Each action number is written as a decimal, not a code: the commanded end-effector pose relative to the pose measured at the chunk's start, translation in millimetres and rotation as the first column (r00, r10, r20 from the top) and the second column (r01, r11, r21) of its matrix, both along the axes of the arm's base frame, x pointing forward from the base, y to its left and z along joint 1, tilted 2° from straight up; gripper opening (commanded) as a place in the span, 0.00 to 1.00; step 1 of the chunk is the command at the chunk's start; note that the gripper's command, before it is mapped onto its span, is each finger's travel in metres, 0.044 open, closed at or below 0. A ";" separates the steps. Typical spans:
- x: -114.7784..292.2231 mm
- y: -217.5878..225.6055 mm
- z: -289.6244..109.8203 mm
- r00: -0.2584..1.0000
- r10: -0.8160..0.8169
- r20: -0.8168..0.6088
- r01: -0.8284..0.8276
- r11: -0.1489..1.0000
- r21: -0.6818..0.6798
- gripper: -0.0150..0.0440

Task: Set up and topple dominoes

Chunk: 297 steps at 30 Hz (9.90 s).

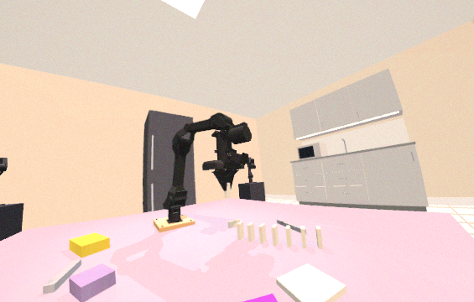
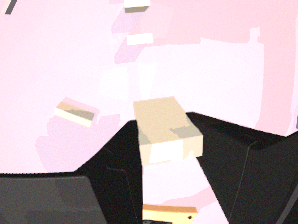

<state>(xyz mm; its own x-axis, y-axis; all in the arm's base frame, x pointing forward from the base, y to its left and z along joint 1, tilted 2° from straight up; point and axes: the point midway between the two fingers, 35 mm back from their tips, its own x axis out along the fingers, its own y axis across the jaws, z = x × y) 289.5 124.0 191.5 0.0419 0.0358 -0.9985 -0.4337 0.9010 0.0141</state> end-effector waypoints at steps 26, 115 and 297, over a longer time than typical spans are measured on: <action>10.5 5.7 -105.1 1.000 -0.020 0.005 0.020 1.000 -0.002 0.44; -72.8 90.3 -153.2 0.493 0.870 0.012 -0.869 0.493 -0.052 1.00; -67.9 153.2 -32.2 -0.018 -0.463 0.886 0.096 0.881 0.463 0.31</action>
<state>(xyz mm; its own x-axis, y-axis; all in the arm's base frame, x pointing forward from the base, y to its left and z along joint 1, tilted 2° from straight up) 226.6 286.5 161.2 0.9980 -0.0584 0.0249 0.0578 0.9980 0.0249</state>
